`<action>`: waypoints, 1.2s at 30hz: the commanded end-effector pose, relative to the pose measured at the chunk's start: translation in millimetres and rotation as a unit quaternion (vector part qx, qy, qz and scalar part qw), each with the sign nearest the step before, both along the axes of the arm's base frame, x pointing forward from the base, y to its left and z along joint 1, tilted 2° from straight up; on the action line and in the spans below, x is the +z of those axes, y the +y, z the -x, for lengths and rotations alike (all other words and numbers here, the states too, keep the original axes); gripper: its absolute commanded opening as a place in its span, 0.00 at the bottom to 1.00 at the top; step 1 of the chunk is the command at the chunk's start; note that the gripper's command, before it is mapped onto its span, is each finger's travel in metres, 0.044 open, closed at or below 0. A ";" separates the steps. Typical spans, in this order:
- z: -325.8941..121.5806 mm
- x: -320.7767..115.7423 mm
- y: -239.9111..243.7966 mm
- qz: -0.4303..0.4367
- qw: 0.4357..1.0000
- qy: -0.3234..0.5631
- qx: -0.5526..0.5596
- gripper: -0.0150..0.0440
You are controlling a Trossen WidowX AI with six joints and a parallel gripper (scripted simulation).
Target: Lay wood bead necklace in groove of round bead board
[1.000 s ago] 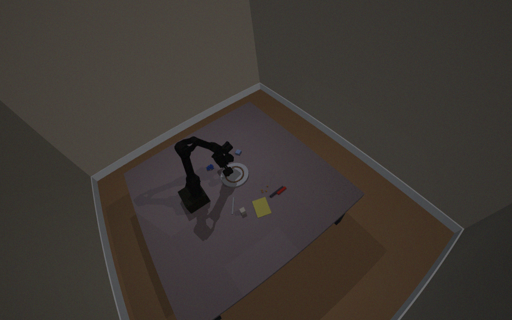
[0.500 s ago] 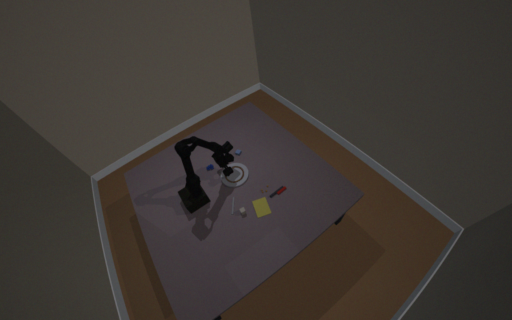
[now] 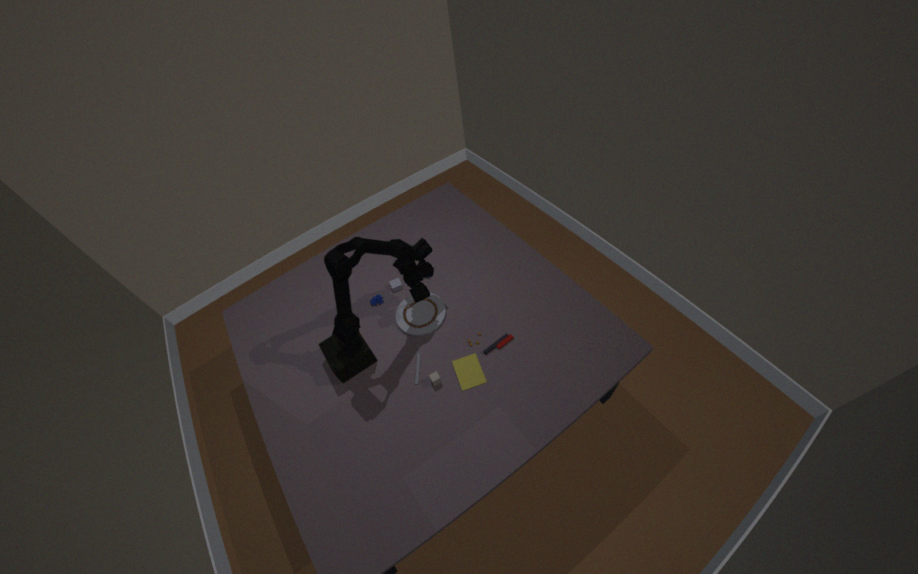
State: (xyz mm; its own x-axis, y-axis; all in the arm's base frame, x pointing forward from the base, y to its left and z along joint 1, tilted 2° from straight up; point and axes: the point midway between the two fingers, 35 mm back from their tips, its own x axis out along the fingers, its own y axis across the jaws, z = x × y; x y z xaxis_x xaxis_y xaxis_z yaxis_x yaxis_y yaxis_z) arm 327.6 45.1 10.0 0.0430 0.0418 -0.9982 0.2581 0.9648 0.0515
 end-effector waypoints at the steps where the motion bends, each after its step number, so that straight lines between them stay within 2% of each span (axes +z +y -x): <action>1: -0.8 -10.7 0.1 0.000 1.000 0.005 -0.005 0.46; 30: -1.4 -39.0 1.3 0.000 1.000 0.006 -0.005 0.46; 34: -1.9 -36.7 1.1 0.000 1.000 0.005 -0.002 0.28; 36: -1.9 -36.7 1.1 0.000 1.000 0.005 -0.002 0.25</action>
